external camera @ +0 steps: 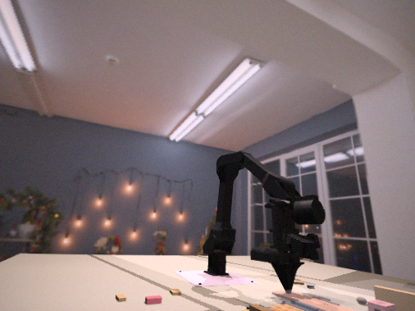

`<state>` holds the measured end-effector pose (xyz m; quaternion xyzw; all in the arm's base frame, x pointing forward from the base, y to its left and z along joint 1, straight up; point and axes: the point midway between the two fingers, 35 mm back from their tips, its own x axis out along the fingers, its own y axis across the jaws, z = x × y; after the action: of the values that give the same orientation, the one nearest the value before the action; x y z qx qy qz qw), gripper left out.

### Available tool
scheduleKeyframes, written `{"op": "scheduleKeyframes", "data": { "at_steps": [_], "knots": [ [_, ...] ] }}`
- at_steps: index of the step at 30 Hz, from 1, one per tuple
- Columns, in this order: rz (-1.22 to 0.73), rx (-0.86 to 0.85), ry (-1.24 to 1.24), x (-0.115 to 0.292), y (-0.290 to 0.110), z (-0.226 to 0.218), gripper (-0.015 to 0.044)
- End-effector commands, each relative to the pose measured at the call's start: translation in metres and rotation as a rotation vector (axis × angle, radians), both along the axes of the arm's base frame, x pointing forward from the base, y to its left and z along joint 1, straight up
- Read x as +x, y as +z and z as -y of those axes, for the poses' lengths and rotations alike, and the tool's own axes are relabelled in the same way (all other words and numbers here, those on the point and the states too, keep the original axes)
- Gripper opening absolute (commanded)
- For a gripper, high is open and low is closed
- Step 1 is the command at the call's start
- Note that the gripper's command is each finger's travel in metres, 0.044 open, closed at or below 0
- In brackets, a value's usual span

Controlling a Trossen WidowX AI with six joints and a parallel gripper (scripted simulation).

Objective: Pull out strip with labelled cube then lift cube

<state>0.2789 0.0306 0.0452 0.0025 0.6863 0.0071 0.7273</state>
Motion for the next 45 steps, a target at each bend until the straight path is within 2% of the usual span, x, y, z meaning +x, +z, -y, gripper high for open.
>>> {"op": "scheduleKeyframes", "data": {
  "at_steps": [1, 45],
  "knots": [
    [-0.029, -0.003, -0.005, -0.014, -0.006, 0.001, 0.0],
    [-0.034, -0.003, -0.005, -0.075, -0.008, 0.0, 0.0]
  ]
}}
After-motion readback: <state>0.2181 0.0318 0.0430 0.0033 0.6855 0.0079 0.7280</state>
